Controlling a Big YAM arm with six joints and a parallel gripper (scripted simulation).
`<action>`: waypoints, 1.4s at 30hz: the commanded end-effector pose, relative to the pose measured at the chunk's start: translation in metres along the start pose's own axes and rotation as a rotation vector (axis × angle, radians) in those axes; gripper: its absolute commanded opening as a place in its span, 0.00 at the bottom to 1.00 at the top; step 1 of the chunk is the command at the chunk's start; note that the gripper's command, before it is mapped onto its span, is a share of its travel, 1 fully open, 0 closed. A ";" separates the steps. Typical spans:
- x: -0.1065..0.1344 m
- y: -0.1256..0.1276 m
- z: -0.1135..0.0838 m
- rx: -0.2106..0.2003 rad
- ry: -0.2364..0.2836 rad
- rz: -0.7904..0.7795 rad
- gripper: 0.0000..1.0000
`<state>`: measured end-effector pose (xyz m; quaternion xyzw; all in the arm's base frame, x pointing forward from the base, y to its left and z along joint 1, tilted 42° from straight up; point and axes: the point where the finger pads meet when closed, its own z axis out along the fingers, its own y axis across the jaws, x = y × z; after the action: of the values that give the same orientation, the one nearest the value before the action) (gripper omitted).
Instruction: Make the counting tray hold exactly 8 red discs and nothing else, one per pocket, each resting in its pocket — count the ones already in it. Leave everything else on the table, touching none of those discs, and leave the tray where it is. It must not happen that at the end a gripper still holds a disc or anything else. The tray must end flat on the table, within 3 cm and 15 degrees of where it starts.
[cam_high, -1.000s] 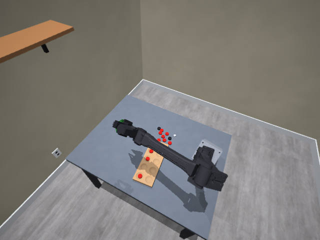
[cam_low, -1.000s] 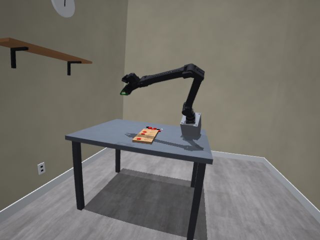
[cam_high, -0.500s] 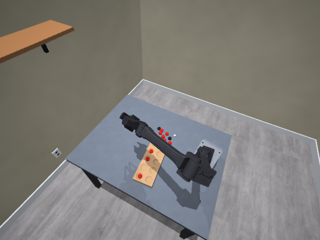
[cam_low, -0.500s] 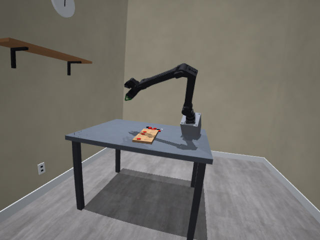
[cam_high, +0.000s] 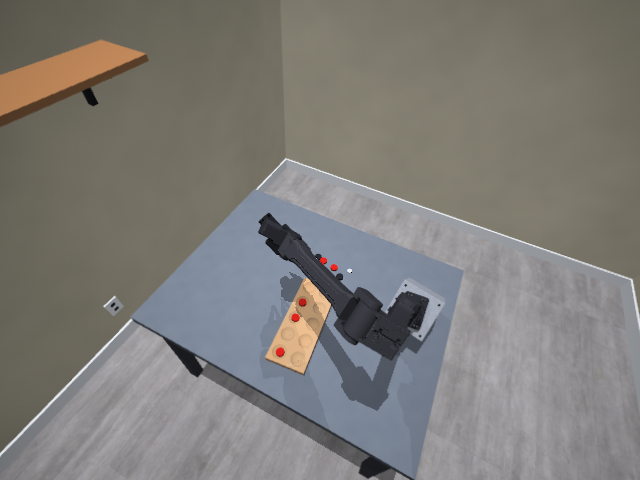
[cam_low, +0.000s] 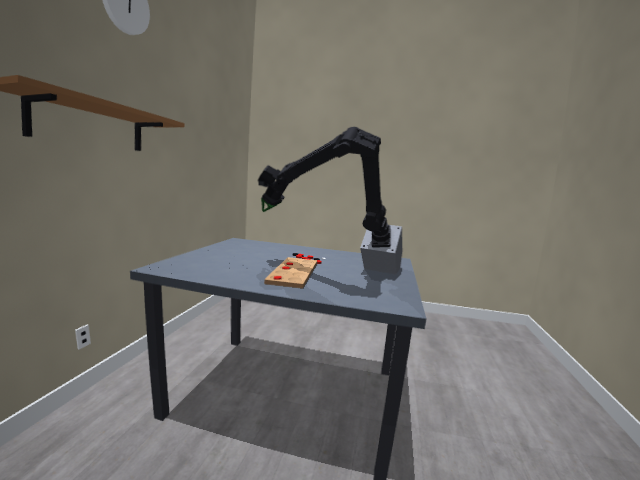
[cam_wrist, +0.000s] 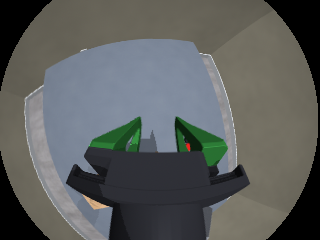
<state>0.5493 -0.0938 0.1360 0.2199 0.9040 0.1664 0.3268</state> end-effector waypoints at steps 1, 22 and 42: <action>-0.004 0.010 0.005 -0.011 0.012 0.017 0.46; 0.026 -0.052 0.029 0.022 0.150 0.226 0.46; 0.156 -0.136 0.059 0.081 0.513 0.694 0.46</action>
<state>0.4619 -0.1117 -0.0274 0.4287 0.8591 0.2747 0.0516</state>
